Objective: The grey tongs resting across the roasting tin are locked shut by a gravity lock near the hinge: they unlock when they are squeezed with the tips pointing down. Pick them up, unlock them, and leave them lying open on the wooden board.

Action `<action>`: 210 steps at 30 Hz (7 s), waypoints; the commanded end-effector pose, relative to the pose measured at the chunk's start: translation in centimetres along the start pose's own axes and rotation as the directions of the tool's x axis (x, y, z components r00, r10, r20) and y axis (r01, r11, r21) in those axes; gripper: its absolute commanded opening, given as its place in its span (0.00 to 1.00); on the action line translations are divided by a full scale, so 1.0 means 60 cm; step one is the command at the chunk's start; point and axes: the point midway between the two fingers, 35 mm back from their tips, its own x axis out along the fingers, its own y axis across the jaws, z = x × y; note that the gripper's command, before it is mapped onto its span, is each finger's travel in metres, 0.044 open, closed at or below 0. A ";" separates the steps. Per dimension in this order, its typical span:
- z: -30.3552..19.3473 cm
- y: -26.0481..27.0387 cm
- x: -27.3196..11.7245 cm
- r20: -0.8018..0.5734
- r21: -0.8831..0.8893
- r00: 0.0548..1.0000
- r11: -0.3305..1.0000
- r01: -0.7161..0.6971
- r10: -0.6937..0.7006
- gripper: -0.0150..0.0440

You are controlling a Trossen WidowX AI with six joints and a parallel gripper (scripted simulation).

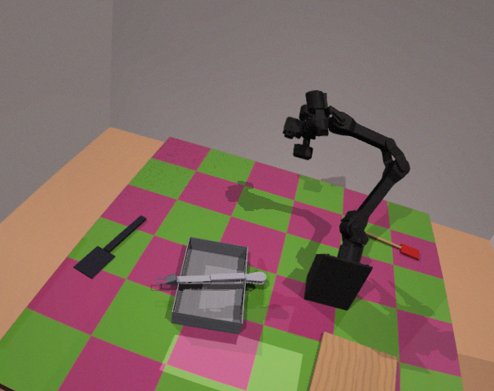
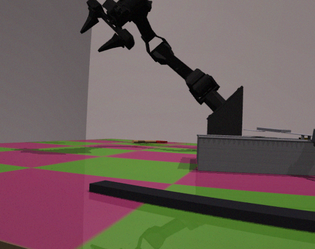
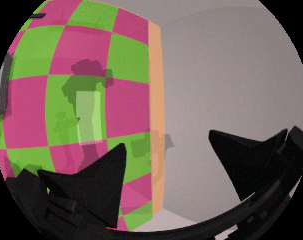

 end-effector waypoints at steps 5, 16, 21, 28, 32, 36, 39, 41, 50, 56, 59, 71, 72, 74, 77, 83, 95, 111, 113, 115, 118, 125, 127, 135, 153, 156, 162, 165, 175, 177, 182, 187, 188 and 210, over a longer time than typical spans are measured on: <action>0.022 0.007 0.002 0.048 0.015 0.999 1.000 -0.017 0.016 0.71; 0.106 0.053 -0.009 0.167 -0.039 0.983 0.997 -0.069 0.074 0.69; 0.190 0.094 -0.026 0.206 -0.080 0.971 0.991 -0.108 0.122 0.69; 0.319 0.200 -0.069 0.253 -0.150 0.944 0.972 -0.180 0.214 0.69; 0.377 0.268 -0.100 0.258 -0.187 0.931 0.959 -0.212 0.256 0.69; 0.429 0.354 -0.135 0.247 -0.229 0.923 0.943 -0.240 0.295 0.69; 0.456 0.422 -0.161 0.232 -0.255 0.920 0.932 -0.257 0.317 0.69; 0.469 0.469 -0.177 0.220 -0.273 0.919 0.925 -0.264 0.327 0.69; 0.480 0.690 -0.242 0.154 -0.345 0.929 0.899 -0.269 0.337 0.69; 0.444 0.832 -0.271 0.108 -0.386 0.945 0.889 -0.246 0.309 0.69; 0.439 0.847 -0.273 0.104 -0.389 0.947 0.889 -0.242 0.303 0.69; 0.436 0.857 -0.285 0.104 -0.389 0.947 0.889 -0.242 0.303 0.69; 0.436 0.857 -0.285 0.104 -0.389 0.947 0.889 -0.242 0.303 0.69; 0.436 0.857 -0.285 0.104 -0.389 0.947 0.889 -0.242 0.303 0.69; 0.436 0.857 -0.285 0.104 -0.389 0.947 0.889 -0.242 0.303 0.69; 0.437 0.860 -0.279 0.105 -0.389 0.947 0.888 -0.243 0.305 0.69; 0.444 0.873 -0.248 0.107 -0.391 0.945 0.887 -0.246 0.309 0.69; 0.450 0.886 -0.207 0.107 -0.391 0.945 0.887 -0.245 0.309 0.69; 0.450 0.887 -0.202 0.107 -0.391 0.945 0.887 -0.245 0.308 0.69; 0.450 0.889 -0.196 0.107 -0.391 0.946 0.888 -0.244 0.307 0.69; 0.451 0.891 -0.189 0.107 -0.390 0.946 0.888 -0.243 0.306 0.69; 0.451 0.895 -0.170 0.105 -0.390 0.947 0.889 -0.240 0.302 0.69; 0.451 0.896 -0.165 0.105 -0.390 0.948 0.889 -0.239 0.301 0.69; 0.453 0.896 -0.162 0.105 -0.382 0.947 0.892 -0.243 0.303 0.61; 0.453 0.896 -0.162 0.105 -0.382 0.947 0.892 -0.243 0.303 0.34; 0.453 0.896 -0.162 0.105 -0.382 0.947 0.892 -0.243 0.303 0.30; 0.453 0.894 -0.164 0.105 -0.383 0.947 0.891 -0.243 0.303 0.04; 0.459 0.876 -0.184 0.106 -0.384 0.946 0.890 -0.244 0.305 0.00; 0.467 0.806 -0.253 0.104 -0.389 0.948 0.889 -0.240 0.302 0.00; 0.467 0.806 -0.253 0.104 -0.389 0.948 0.889 -0.240 0.302 0.00; 0.467 0.806 -0.253 0.104 -0.389 0.948 0.889 -0.240 0.302 0.00; 0.467 0.806 -0.251 0.095 -0.384 0.944 0.887 -0.257 0.314 0.00; 0.466 0.806 -0.250 0.087 -0.378 0.941 0.885 -0.272 0.327 0.00; 0.464 0.801 -0.239 -0.105 -0.139 0.703 0.690 -0.711 0.703 0.00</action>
